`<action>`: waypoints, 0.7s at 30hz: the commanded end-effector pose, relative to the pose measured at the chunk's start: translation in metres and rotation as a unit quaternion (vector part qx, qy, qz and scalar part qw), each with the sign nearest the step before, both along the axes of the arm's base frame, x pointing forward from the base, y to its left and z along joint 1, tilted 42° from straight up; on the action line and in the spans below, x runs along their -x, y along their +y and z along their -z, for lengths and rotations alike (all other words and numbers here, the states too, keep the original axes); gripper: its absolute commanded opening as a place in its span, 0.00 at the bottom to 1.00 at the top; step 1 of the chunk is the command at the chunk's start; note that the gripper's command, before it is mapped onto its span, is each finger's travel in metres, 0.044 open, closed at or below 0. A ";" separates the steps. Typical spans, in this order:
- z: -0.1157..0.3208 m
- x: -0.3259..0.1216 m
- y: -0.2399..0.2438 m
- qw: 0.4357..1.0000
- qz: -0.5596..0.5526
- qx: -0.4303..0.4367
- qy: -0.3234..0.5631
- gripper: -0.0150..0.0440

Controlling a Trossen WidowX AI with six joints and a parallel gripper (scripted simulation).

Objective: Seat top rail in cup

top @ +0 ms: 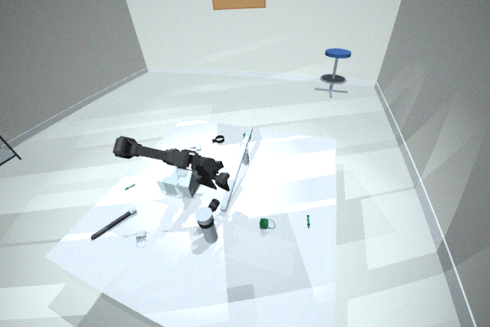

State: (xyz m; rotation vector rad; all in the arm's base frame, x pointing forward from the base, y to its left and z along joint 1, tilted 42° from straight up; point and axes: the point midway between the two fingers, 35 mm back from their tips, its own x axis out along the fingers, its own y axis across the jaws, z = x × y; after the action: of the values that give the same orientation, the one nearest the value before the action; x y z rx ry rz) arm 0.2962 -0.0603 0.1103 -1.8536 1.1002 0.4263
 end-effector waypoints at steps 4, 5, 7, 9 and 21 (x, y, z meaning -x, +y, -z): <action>0.007 0.005 0.051 0.963 0.191 -0.141 -0.124 1.00; 0.007 0.006 0.057 0.955 0.212 -0.155 -0.140 1.00; 0.008 0.009 0.068 0.934 0.252 -0.183 -0.173 1.00; 0.008 0.012 0.078 0.922 0.274 -0.196 -0.193 1.00; 0.006 0.024 0.114 0.836 0.366 -0.273 -0.303 1.00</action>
State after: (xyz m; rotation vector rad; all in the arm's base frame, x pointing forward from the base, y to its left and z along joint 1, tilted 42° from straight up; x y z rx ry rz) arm 0.2833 0.0048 0.0969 -1.2421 1.1256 0.0360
